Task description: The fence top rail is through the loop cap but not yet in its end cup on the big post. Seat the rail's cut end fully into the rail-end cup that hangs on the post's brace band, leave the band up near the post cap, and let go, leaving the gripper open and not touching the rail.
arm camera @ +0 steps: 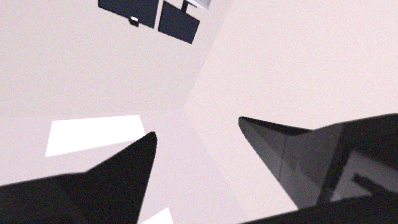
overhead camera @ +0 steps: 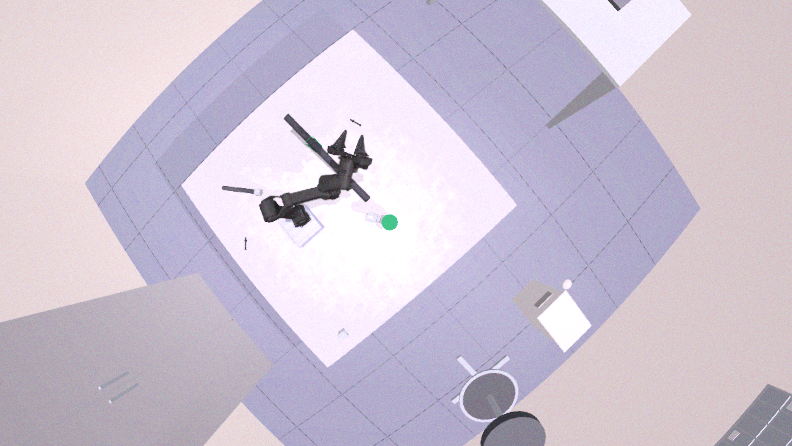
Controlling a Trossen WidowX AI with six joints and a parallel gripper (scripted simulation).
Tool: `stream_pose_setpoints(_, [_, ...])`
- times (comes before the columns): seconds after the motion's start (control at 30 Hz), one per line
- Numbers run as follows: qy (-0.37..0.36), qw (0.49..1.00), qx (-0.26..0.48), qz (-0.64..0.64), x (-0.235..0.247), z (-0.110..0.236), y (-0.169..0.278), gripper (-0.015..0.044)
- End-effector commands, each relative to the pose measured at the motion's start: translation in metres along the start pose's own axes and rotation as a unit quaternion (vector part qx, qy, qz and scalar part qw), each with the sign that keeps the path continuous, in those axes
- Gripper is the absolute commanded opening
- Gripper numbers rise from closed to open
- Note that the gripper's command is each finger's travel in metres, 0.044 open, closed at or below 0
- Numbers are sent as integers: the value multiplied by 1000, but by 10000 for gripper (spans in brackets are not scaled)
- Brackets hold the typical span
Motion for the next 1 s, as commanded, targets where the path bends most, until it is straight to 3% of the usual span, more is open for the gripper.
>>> stream_pose_setpoints(0.0, [-1, 1000, -3, 5, 1, 0, -1, 426])
stream_pose_setpoints(0.27, [-5, 958, -159, 238, 16, -4, -26, 440])
stream_pose_setpoints(0.57, [151, 806, -326, 470, 9, 20, -48, 440])
stream_pose_setpoints(0.97, [348, 638, -357, 586, -10, 56, -48, 440])
Point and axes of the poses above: the point midway between the two fingers, 35 mm back from their tips, its own z axis back along the fingers, its own x axis across the jaws, y = z × x, the point moved 4 cm from there along z, back along the fingers, and after that the axes turned 1 degree about z, right-handed, at the moved point
